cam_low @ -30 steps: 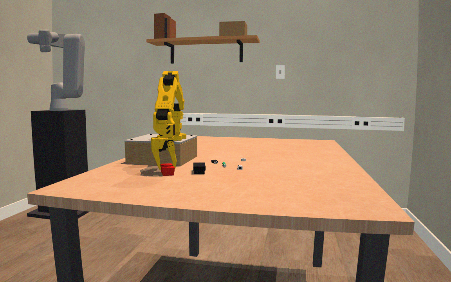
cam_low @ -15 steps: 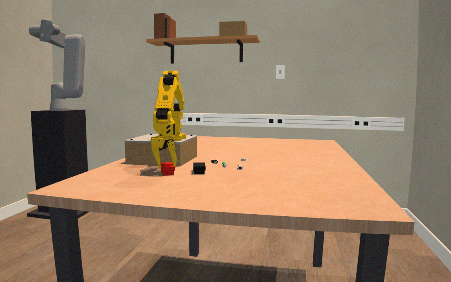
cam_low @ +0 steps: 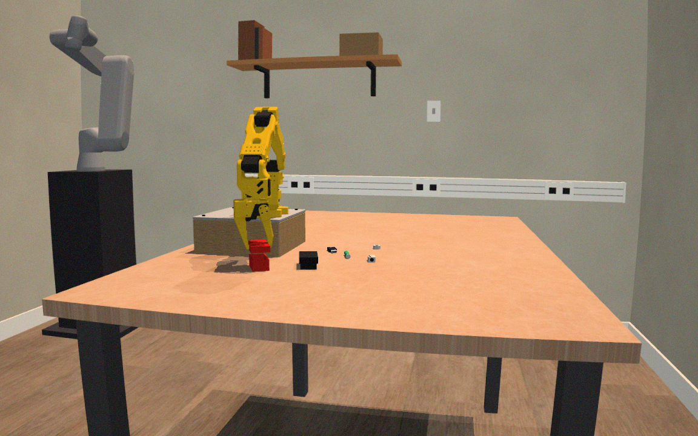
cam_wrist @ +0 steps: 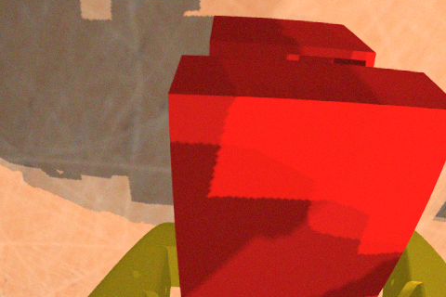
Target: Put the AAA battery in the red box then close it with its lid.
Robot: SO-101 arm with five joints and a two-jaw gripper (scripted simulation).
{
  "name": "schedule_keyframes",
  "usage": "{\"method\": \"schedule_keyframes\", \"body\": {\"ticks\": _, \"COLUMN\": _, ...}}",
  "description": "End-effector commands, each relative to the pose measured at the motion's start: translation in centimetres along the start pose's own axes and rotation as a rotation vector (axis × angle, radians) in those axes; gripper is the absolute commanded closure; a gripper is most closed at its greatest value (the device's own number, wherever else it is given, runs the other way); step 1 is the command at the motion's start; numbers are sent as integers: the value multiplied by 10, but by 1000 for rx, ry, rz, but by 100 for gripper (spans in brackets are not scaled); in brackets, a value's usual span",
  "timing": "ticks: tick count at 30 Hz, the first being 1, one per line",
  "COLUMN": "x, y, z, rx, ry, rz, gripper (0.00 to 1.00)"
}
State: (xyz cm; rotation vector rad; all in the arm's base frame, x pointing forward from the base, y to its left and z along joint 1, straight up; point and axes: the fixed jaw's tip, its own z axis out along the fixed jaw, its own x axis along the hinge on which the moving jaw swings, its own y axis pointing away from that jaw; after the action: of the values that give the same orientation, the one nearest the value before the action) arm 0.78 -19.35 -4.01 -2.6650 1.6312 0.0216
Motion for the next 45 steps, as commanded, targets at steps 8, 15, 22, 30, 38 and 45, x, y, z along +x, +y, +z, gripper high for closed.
{"method": "schedule_keyframes", "body": {"ticks": 8, "x": 2, "y": 3, "z": -17, "rx": -7, "ry": 20, "rz": 0, "gripper": 79}}
{"method": "schedule_keyframes", "body": {"ticks": 15, "x": 2, "y": 2, "z": -20, "rx": -7, "ry": 20, "rz": 0, "gripper": 79}}
{"method": "schedule_keyframes", "body": {"ticks": 22, "x": 2, "y": 2, "z": -20, "rx": -7, "ry": 20, "rz": 0, "gripper": 79}}
{"method": "schedule_keyframes", "body": {"ticks": 30, "x": 4, "y": 3, "z": -26, "rx": -7, "ry": 20, "rz": 0, "gripper": 79}}
{"method": "schedule_keyframes", "body": {"ticks": 38, "x": 5, "y": 3, "z": -27, "rx": -7, "ry": 20, "rz": 0, "gripper": 79}}
{"method": "schedule_keyframes", "body": {"ticks": 45, "x": 5, "y": 3, "z": -27, "rx": -7, "ry": 20, "rz": 0, "gripper": 79}}
